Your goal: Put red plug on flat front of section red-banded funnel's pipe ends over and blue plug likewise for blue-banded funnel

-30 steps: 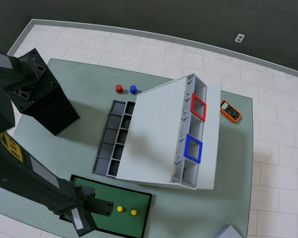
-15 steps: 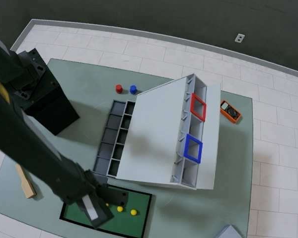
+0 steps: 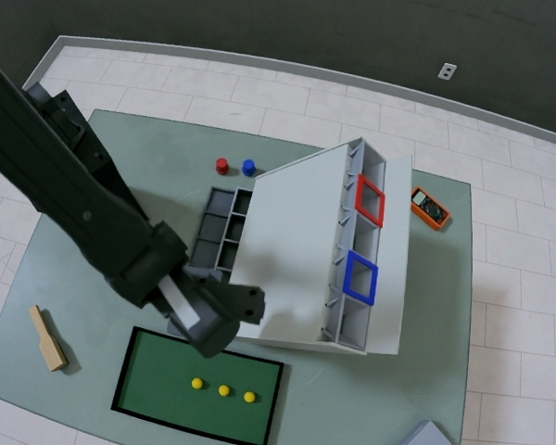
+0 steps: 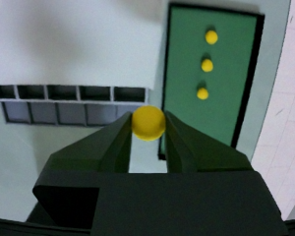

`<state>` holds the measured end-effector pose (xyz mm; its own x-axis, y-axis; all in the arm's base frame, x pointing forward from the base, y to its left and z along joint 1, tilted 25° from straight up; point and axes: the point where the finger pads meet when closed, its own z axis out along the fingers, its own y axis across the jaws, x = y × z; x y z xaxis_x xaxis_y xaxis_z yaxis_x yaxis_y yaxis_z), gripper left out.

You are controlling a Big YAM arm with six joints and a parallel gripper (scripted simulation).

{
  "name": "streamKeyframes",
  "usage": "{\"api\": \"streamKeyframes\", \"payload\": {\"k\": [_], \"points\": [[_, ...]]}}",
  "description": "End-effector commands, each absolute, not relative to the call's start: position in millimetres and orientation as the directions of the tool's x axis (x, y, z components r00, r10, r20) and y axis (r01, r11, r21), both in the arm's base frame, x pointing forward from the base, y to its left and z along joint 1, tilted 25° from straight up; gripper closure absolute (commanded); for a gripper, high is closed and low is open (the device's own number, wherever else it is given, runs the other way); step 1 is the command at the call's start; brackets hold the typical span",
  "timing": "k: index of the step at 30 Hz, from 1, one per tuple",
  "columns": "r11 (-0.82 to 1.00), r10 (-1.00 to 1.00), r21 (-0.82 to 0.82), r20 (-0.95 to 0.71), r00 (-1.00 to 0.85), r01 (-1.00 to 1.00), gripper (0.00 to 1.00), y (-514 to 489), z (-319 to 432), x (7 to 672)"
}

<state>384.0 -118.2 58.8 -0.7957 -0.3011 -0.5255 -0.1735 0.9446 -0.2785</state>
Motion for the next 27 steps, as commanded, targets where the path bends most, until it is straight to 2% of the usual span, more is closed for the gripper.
{"api": "streamKeyframes", "payload": {"k": [1,8,27], "points": [[0.953,-0.278,-0.263,-0.574,-0.770,-0.148,1.00,-92,78,387],[0.954,-0.286,-0.261,-0.630,-0.722,-0.150,1.00,-40,108,386],[0.957,-0.280,-0.254,-0.691,-0.666,-0.139,1.00,14,140,386]]}}
